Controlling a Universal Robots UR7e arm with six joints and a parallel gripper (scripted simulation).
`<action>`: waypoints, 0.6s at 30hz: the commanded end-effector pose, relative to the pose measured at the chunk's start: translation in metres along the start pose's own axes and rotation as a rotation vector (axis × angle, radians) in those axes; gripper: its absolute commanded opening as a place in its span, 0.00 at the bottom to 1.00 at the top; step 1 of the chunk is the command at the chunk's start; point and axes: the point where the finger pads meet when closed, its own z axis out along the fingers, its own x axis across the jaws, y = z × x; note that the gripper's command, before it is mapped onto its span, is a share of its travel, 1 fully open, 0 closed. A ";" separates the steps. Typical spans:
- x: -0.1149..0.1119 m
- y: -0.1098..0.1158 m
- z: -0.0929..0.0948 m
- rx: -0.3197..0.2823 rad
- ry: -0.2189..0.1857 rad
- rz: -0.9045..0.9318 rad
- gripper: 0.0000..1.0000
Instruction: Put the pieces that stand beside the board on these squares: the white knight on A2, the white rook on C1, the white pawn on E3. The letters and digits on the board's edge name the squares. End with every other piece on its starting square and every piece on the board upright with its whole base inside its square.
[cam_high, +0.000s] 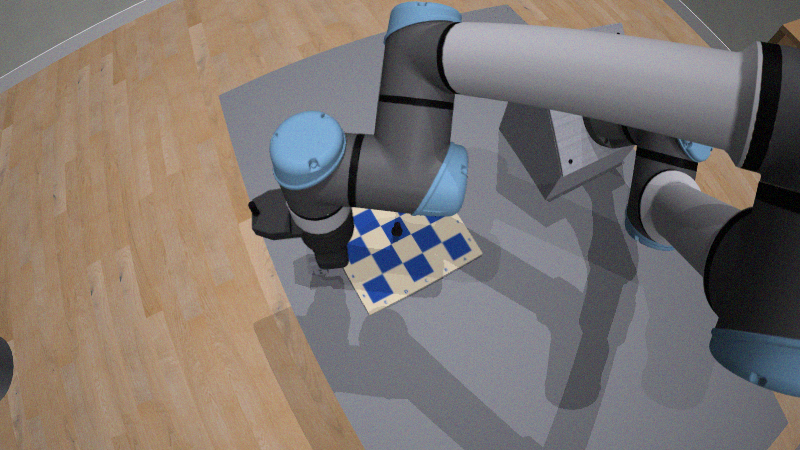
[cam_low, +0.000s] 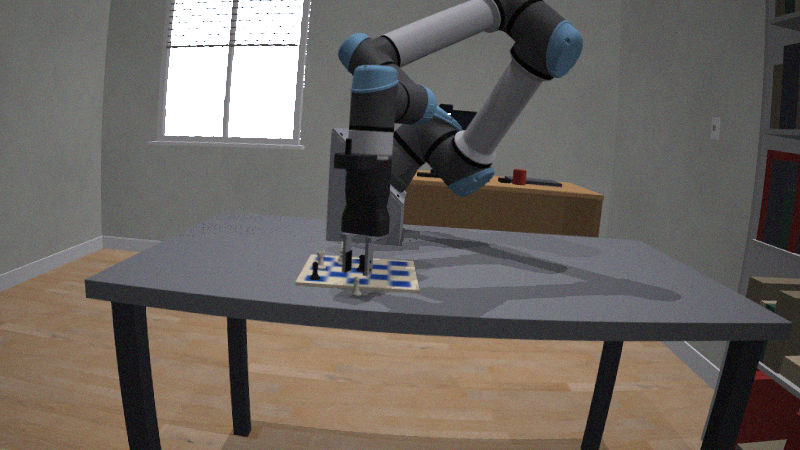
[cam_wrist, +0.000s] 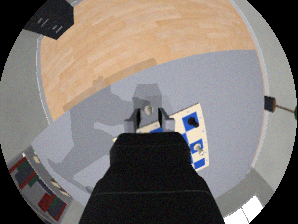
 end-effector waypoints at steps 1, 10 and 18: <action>0.001 0.002 0.008 -0.005 -0.002 0.003 0.68; 0.001 0.003 0.025 -0.005 -0.002 0.003 0.68; 0.000 0.002 0.032 -0.004 -0.001 0.002 0.68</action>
